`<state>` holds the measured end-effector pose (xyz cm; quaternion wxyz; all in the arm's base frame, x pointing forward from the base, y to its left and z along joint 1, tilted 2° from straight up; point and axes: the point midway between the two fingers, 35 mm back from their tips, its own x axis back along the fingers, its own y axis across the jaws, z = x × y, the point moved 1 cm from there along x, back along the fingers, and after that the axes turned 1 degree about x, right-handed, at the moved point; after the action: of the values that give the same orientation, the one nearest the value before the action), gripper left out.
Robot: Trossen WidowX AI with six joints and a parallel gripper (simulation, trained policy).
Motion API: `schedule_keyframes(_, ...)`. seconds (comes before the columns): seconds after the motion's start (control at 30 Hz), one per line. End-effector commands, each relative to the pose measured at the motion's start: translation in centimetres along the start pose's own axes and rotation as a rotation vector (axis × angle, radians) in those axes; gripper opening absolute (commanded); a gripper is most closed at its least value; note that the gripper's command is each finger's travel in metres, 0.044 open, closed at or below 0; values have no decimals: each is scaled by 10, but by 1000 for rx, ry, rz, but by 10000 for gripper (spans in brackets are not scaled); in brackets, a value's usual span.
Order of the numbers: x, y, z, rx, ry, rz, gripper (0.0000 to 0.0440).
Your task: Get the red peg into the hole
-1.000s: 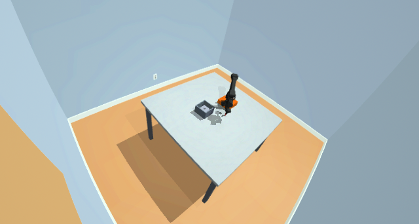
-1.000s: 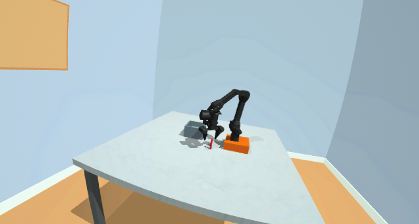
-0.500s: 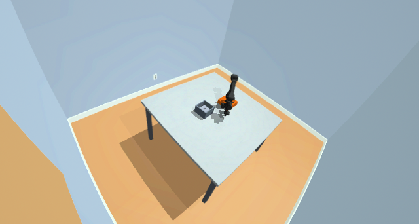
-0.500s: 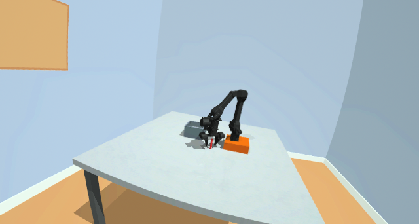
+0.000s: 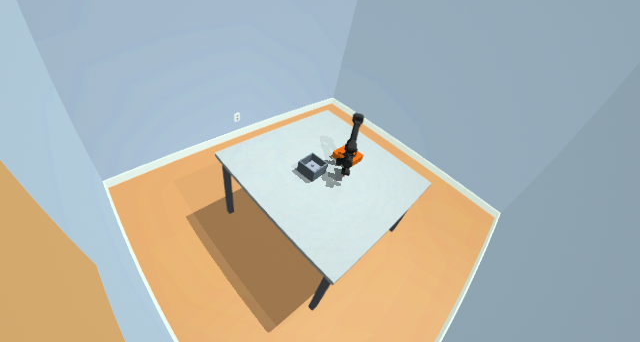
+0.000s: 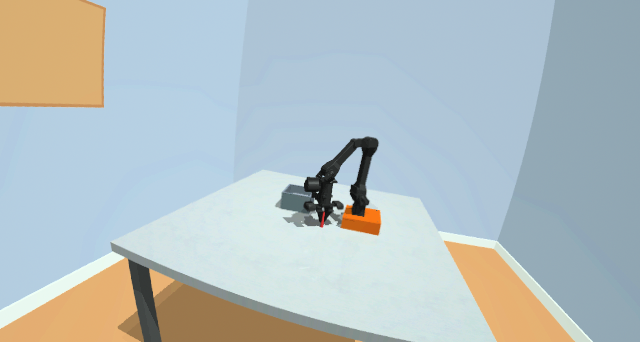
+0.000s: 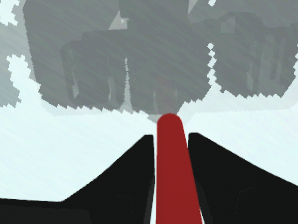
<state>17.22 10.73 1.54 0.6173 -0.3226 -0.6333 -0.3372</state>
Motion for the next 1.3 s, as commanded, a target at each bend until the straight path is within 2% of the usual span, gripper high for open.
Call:
schedule_keyframes(0.0,12,6,-7,33,-35,-30,0)
schedule_keyframes(0.5,67,19,-38,154,-180,-100,0)
schedule_keyframes(0.9,117,35,-78,158,-282,-145,0)
schedule_keyframes(1.27,131,36,-126,78,-326,-143,0)
